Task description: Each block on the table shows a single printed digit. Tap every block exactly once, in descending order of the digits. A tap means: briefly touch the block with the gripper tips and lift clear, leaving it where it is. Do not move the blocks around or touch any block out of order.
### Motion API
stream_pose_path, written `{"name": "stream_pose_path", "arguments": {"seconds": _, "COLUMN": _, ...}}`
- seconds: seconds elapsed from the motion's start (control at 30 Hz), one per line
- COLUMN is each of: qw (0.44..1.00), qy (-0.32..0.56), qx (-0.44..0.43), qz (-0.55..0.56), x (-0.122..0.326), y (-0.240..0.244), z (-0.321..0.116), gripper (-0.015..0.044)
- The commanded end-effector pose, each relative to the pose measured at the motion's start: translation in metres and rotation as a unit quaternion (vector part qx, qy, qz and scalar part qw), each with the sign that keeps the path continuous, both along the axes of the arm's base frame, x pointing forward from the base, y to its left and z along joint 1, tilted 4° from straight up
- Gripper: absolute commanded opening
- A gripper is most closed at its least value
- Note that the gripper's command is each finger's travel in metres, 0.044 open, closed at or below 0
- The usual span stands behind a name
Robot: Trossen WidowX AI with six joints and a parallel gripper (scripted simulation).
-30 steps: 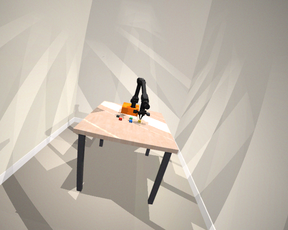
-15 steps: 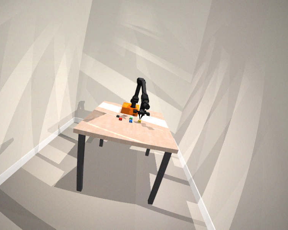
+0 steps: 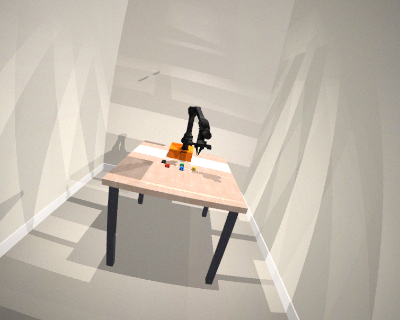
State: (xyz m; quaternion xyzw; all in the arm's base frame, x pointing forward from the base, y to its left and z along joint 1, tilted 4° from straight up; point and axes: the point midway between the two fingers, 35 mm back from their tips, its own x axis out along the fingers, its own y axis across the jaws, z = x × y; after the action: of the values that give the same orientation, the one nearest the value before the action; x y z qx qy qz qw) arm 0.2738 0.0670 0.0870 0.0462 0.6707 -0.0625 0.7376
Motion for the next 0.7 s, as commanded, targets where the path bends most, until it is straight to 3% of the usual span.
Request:
{"name": "stream_pose_path", "arguments": {"seconds": 0.0, "qw": 1.000, "qy": 0.009, "qx": -0.003, "qz": -0.001, "x": -0.003, "y": -0.009, "z": 0.001, "gripper": 0.0020}}
{"name": "stream_pose_path", "arguments": {"seconds": 0.3, "qw": 1.000, "qy": 0.012, "qx": -0.005, "qz": -0.001, "x": 0.000, "y": -0.124, "z": 0.004, "gripper": 0.0020}}
{"name": "stream_pose_path", "arguments": {"seconds": 0.67, "qw": 1.000, "qy": 0.011, "qx": -0.013, "qz": -0.002, "x": -0.057, "y": -0.247, "z": 0.008, "gripper": 0.0020}}
